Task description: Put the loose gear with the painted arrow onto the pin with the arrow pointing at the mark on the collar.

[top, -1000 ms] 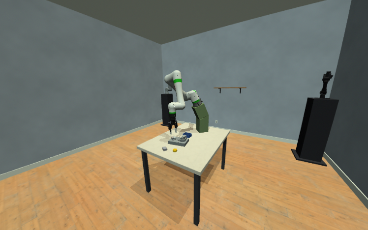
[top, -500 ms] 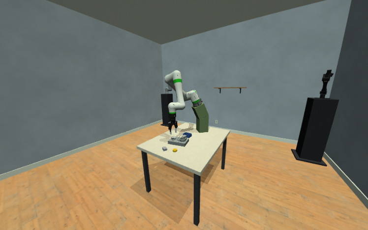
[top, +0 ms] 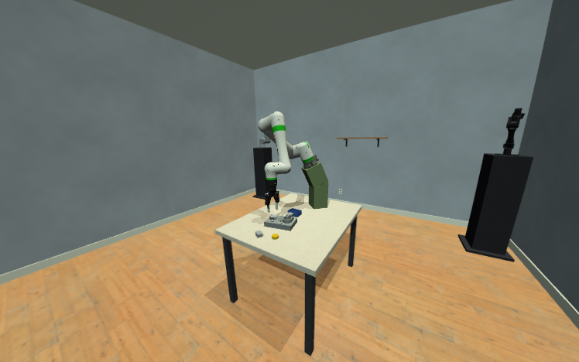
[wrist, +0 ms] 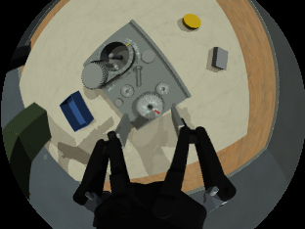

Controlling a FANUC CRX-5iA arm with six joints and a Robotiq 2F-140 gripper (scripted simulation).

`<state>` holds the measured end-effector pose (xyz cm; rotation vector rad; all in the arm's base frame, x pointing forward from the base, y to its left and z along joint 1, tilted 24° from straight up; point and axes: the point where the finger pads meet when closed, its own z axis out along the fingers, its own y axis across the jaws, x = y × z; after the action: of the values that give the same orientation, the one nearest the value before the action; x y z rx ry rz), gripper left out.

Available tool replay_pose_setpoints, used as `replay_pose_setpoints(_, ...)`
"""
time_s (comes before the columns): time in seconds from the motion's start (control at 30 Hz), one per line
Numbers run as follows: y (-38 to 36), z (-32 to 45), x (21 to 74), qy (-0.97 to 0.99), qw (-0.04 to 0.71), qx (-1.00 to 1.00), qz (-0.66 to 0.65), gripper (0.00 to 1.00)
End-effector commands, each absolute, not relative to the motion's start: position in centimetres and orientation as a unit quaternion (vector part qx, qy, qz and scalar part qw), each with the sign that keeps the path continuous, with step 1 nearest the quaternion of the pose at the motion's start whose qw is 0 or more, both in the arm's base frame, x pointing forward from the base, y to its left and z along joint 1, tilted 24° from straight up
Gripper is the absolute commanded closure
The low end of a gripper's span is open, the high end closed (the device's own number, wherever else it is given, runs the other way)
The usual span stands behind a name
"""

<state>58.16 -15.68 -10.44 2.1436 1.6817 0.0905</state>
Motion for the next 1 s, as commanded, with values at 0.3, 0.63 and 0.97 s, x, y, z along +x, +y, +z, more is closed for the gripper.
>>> replay_pose_setpoints(0.3,-16.0,-11.6,58.5,0.604,0.206,0.769,0.033,0.47)
replay_pose_setpoints(0.63,-16.3,-12.6,58.9,0.604,0.206,0.769,0.033,0.47)
replay_pose_setpoints(0.97,-16.5,-13.2,59.0,0.604,0.206,0.769,0.033,0.47)
